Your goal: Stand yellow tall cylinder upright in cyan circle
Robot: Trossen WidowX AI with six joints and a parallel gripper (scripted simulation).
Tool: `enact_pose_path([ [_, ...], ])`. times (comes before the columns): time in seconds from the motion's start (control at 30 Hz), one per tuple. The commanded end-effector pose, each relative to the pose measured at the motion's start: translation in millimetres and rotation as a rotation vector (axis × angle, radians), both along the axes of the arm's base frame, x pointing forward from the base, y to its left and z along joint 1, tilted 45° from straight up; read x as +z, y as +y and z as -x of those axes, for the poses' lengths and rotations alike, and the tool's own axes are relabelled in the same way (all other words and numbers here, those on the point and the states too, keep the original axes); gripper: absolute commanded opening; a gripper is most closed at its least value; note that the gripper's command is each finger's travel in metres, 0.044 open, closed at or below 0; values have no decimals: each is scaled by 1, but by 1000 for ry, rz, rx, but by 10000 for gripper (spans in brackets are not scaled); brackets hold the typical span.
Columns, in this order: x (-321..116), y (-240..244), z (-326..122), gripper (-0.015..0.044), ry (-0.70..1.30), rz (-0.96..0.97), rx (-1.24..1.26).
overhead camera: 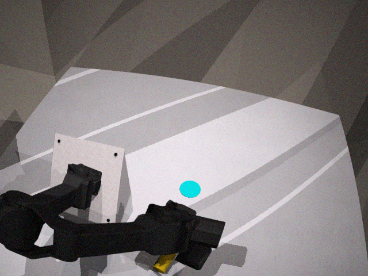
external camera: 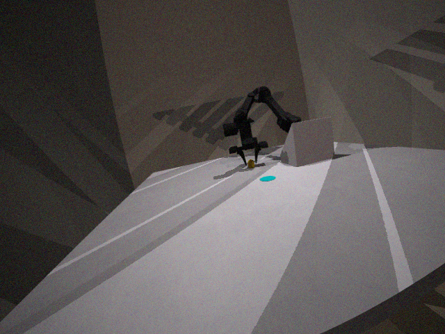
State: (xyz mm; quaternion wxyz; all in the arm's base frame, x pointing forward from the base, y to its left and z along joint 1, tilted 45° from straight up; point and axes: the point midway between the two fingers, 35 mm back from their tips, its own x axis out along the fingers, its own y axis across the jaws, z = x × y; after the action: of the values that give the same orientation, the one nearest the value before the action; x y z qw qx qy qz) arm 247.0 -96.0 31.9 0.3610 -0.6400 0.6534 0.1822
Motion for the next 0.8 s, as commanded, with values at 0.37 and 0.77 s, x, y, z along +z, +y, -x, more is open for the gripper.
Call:
enact_pose_path([
  [0.37,5,8,-7,105,20,23,69],
  [0.77,16,22,-8,105,18,12,64],
])
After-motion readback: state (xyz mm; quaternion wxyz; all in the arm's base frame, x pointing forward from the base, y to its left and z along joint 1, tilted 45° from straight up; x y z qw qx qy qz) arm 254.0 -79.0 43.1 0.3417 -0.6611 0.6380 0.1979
